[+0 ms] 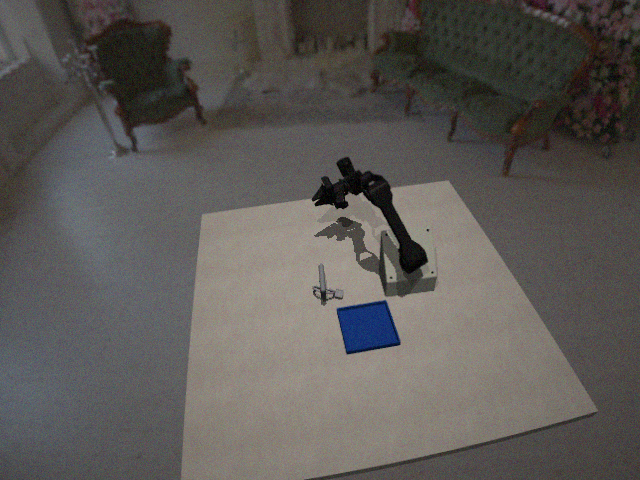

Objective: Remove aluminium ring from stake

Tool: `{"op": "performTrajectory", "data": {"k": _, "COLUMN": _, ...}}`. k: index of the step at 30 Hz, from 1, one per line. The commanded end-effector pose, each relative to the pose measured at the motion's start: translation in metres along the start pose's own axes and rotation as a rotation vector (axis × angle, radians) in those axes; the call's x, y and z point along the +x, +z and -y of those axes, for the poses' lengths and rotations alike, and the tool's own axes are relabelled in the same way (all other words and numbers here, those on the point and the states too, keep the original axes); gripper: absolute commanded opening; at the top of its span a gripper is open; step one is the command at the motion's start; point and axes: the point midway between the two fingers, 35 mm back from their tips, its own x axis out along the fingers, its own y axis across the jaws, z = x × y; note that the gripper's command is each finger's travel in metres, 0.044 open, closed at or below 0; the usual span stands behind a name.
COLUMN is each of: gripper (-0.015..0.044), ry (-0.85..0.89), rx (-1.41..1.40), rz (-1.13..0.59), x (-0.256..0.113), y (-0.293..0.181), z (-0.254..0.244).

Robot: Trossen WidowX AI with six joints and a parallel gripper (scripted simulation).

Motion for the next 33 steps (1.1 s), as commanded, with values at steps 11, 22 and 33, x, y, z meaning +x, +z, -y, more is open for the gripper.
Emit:
{"op": "performTrajectory", "data": {"k": 11, "gripper": 0.02, "ry": 0.085, "rx": 0.237, "rz": 0.003, "x": 0.03, "y": 0.026, "z": 0.018}}
{"op": "performTrajectory", "data": {"k": 22, "gripper": 0.02, "ry": 0.147, "rx": 0.407, "rz": -0.009, "x": 0.05, "y": 0.048, "z": 0.03}}
{"op": "performTrajectory", "data": {"k": 33, "gripper": 0.02, "ry": 0.202, "rx": 0.559, "rz": -0.031, "x": 0.067, "y": 0.071, "z": 0.04}}
